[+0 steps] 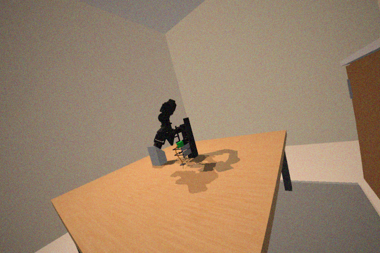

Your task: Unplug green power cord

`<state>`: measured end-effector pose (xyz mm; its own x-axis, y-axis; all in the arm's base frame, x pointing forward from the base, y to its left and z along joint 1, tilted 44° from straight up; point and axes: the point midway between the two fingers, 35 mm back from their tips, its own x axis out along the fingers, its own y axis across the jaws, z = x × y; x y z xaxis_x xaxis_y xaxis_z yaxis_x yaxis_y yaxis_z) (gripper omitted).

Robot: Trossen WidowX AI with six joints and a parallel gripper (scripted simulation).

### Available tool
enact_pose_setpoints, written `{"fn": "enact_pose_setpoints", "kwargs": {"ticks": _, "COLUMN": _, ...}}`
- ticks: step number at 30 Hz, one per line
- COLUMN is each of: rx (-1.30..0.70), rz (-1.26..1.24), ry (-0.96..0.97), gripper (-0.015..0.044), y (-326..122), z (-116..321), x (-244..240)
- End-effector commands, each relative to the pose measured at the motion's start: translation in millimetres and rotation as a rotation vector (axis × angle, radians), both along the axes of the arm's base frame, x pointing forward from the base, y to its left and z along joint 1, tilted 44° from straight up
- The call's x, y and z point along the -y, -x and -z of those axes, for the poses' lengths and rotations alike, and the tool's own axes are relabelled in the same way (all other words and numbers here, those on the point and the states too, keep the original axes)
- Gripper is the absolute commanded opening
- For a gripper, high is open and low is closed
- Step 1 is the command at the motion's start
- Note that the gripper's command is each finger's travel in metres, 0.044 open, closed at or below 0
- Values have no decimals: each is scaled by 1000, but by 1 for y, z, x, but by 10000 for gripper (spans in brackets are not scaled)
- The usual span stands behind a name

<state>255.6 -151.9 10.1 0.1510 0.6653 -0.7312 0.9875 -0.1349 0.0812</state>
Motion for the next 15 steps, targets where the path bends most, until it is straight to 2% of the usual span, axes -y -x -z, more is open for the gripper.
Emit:
{"fn": "enact_pose_setpoints", "kwargs": {"ticks": 1, "rx": 0, "rz": -3, "ry": 4, "gripper": 0, "y": 1, "z": 1, "x": 0}}
{"fn": "enact_pose_setpoints", "kwargs": {"ticks": 15, "rx": 0, "rz": -3, "ry": 4, "gripper": 0, "y": 2, "z": 1, "x": 0}}
